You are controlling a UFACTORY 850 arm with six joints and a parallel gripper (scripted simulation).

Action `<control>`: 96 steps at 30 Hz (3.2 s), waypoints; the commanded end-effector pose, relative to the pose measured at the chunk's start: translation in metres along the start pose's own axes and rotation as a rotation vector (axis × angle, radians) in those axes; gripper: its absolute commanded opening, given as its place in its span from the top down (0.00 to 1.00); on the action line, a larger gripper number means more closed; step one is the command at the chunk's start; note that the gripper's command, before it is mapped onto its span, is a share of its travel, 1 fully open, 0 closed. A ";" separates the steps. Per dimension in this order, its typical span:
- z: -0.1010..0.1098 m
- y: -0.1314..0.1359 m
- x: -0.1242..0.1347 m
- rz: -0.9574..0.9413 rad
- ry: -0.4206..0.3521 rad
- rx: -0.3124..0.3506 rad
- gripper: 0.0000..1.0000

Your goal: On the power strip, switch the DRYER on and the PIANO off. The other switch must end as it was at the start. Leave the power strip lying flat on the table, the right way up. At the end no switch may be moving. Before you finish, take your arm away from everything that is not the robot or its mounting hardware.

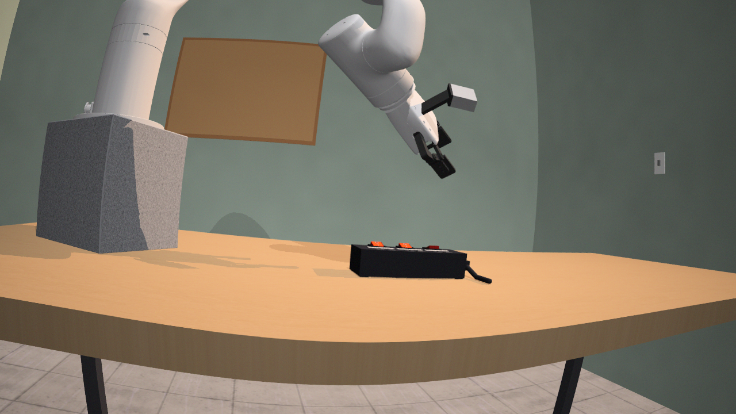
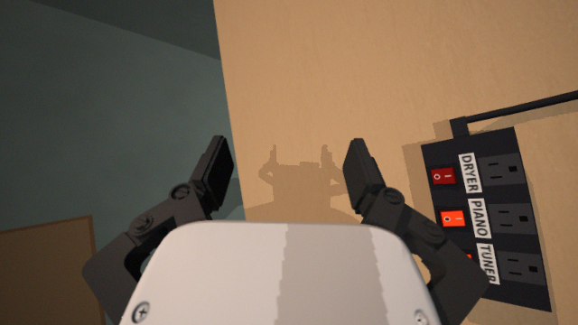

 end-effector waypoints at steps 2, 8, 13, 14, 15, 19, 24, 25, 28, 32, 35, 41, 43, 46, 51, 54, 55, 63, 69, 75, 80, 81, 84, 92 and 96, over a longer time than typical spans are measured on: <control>0.000 -0.001 -0.001 0.001 0.001 -0.001 0.00; 0.000 -0.001 -0.001 0.001 0.001 -0.001 0.00; 0.000 -0.001 -0.001 0.001 0.001 -0.001 0.00; 0.000 -0.001 -0.001 0.001 0.001 -0.001 0.00; 0.000 -0.001 -0.001 0.001 0.001 -0.001 0.00; 0.000 -0.001 -0.001 0.001 0.001 -0.001 1.00; 0.000 -0.001 -0.001 0.001 0.001 -0.001 1.00; 0.000 -0.001 -0.001 0.001 0.001 -0.001 1.00; 0.000 -0.001 -0.001 0.001 0.001 -0.001 1.00; 0.000 -0.001 -0.001 0.001 0.001 -0.001 1.00; 0.000 -0.001 -0.001 0.001 0.001 -0.001 1.00; 0.000 -0.001 -0.001 0.001 0.001 -0.001 1.00; 0.000 -0.001 -0.001 0.001 0.001 -0.001 1.00; 0.000 0.000 -0.001 0.001 0.003 0.002 1.00; -0.001 0.002 -0.003 0.005 0.013 0.018 1.00; -0.002 0.008 -0.008 0.014 0.036 0.059 1.00; -0.003 0.011 -0.010 0.018 0.047 0.080 1.00; -0.003 0.044 -0.032 0.045 0.146 0.318 1.00; 0.000 0.056 -0.037 0.045 0.171 0.414 1.00; 0.008 0.074 -0.041 0.028 0.196 0.570 1.00; 0.015 0.085 -0.040 0.004 0.200 0.676 1.00; 0.018 0.089 -0.038 -0.012 0.197 0.727 1.00; 0.022 0.093 -0.035 -0.032 0.192 0.777 1.00; 0.032 0.101 -0.022 -0.107 0.162 0.911 1.00; 0.037 0.101 -0.010 -0.169 0.133 0.981 1.00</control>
Point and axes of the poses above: the point where the finger pads meet when closed, its own z axis back along the fingers, its own y axis across the jaws, x = y × z, the point moved 5 cm from there along z, back along the fingers, and after that the axes turned 2 degrees about z, right-handed, at the moved point
